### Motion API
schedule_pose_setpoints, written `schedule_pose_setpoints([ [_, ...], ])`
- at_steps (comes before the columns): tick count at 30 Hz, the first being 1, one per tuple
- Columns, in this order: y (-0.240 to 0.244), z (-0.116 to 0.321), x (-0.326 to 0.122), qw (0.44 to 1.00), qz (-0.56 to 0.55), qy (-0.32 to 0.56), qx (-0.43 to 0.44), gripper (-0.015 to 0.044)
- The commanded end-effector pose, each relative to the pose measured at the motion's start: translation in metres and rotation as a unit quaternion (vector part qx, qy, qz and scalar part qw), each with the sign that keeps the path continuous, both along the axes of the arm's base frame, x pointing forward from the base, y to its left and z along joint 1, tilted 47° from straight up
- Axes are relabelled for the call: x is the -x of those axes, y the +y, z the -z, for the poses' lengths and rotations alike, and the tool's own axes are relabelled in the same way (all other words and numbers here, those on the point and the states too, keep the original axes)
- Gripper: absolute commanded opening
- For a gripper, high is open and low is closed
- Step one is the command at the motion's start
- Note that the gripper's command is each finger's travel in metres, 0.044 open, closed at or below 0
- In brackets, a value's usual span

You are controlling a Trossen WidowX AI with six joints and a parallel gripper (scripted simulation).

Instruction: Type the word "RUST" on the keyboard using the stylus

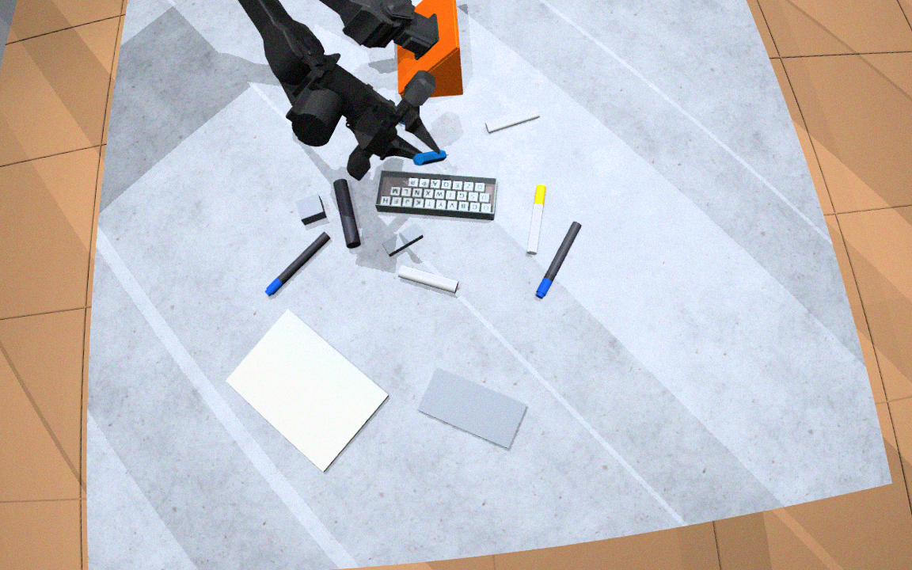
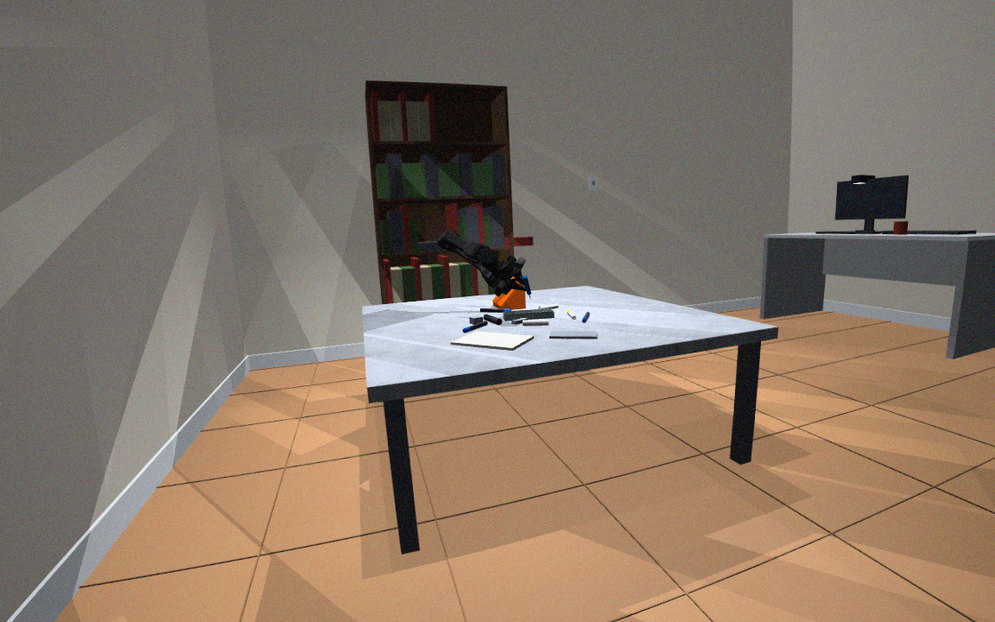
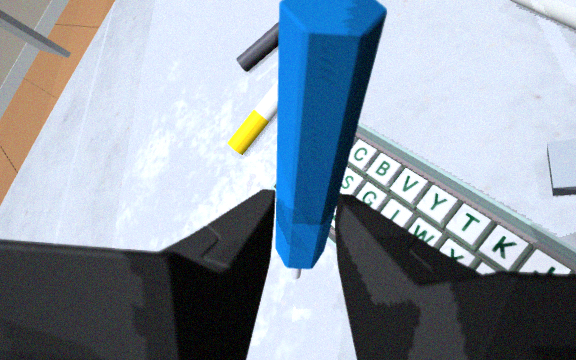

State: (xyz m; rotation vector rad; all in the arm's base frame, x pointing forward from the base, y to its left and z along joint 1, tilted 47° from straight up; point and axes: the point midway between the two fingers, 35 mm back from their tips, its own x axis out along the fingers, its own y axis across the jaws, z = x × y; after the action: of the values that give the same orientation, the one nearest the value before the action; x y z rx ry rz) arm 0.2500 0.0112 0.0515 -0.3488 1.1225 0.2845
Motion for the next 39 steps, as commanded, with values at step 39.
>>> schedule_pose_setpoints([
  [39,-0.049,-0.012,0.019,0.942,-0.282,-0.100,0.154,0.0000],
])
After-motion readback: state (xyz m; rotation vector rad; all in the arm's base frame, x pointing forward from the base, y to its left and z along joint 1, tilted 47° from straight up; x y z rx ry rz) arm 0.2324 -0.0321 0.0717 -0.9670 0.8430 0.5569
